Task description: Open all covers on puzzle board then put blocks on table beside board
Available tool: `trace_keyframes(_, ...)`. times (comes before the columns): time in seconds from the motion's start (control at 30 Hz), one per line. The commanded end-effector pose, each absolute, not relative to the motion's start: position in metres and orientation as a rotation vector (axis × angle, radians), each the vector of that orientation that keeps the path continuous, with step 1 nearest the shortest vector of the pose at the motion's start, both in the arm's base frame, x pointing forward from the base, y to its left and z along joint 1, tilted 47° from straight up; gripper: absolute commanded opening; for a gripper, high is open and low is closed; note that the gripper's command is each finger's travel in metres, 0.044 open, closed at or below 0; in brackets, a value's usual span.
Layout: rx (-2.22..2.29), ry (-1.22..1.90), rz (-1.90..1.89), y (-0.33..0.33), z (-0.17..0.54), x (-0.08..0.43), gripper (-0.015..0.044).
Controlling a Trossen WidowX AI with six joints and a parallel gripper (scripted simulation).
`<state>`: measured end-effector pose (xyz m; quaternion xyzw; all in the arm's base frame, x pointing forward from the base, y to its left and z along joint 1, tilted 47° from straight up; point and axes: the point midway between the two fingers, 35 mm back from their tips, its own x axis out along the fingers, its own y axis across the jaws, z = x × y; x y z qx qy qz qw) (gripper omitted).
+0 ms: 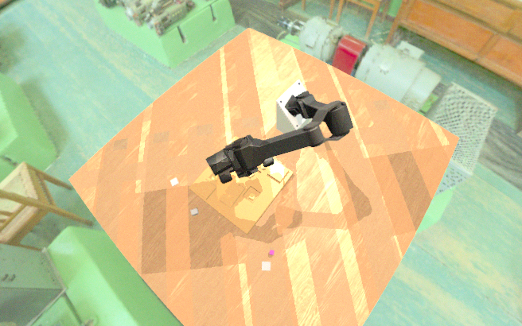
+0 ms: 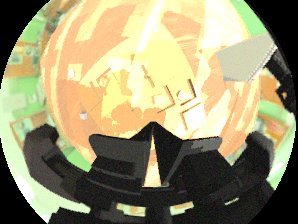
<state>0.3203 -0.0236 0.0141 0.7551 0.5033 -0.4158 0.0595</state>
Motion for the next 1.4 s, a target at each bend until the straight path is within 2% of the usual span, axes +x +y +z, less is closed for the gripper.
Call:
trace_keyframes(0.0,2.342,1.486,-1.358,-0.021,0.014,0.301,0.0000)
trace_keyframes(0.37,2.485,1.389,-1.634,-0.007,0.009,0.244,0.0000)
trace_keyframes(1.37,2.488,1.390,-1.638,0.036,-0.030,0.248,0.0000)
